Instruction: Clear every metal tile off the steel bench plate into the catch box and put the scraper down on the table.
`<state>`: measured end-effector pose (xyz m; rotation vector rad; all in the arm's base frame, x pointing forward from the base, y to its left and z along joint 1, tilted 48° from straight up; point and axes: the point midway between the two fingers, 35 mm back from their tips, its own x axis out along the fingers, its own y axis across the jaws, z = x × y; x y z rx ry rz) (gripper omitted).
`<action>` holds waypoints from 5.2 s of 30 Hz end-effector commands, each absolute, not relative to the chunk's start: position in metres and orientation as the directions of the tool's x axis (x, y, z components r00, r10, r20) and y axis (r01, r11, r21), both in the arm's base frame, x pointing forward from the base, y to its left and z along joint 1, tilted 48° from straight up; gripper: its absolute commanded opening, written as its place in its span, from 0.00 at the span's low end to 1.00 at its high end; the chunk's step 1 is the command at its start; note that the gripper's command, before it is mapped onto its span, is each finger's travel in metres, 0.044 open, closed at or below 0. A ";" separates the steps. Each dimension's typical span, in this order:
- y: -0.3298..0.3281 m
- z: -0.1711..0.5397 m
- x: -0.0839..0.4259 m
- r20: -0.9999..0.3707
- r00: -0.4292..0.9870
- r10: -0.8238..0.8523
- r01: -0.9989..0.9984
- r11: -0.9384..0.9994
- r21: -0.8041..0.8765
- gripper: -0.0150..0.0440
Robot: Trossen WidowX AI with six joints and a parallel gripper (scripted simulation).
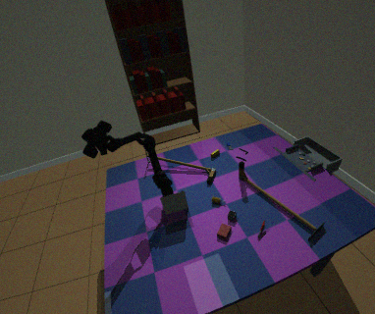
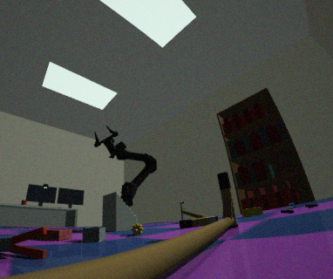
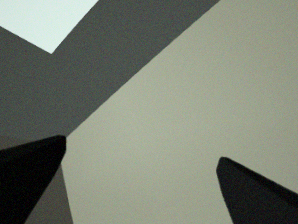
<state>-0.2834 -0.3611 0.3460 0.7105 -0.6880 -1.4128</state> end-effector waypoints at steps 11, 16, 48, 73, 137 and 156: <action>-0.403 0.307 -0.220 -0.095 0.187 -0.978 0.636 0.047 0.770 1.00; -0.415 0.293 -0.194 -0.131 0.241 -0.962 0.645 0.058 0.762 1.00; -0.434 0.208 -0.017 -0.368 0.571 -0.733 0.700 0.201 0.686 1.00; -0.382 0.148 0.111 -0.538 0.734 -0.414 0.678 0.405 0.613 1.00; -0.406 0.170 0.055 -0.486 0.670 -0.561 0.712 0.302 0.633 1.00; -0.428 0.211 -0.041 -0.375 0.525 -0.764 0.717 0.159 0.679 1.00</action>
